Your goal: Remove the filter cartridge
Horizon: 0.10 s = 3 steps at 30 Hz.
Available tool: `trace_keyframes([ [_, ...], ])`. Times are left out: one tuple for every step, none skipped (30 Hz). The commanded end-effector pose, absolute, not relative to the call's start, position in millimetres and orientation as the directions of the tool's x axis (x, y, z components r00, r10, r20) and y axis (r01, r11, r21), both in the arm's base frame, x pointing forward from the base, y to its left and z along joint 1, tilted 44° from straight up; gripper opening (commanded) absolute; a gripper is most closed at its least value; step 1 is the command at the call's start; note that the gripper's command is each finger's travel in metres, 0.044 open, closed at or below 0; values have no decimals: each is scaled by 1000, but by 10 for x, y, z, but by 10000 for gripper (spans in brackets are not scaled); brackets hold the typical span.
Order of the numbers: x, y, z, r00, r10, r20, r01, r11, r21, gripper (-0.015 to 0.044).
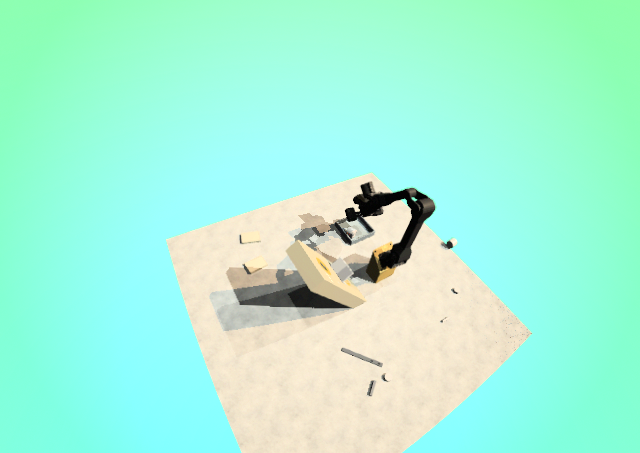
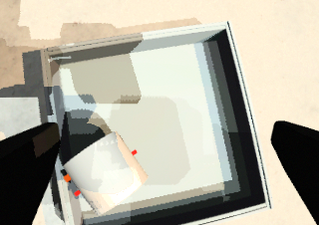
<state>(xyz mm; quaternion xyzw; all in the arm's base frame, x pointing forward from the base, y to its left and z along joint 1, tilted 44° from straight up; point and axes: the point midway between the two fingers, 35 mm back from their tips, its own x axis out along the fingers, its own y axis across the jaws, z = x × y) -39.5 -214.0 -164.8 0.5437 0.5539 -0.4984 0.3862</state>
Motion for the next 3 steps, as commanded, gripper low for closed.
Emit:
trace_keyframes([
  [-395,-2144,-1650,-110,215,-970,987,-88,-132,440],
  [-395,-2144,-1650,-110,215,-970,987,-88,-132,440],
  [-395,-2144,-1650,-110,215,-970,987,-88,-132,440],
])
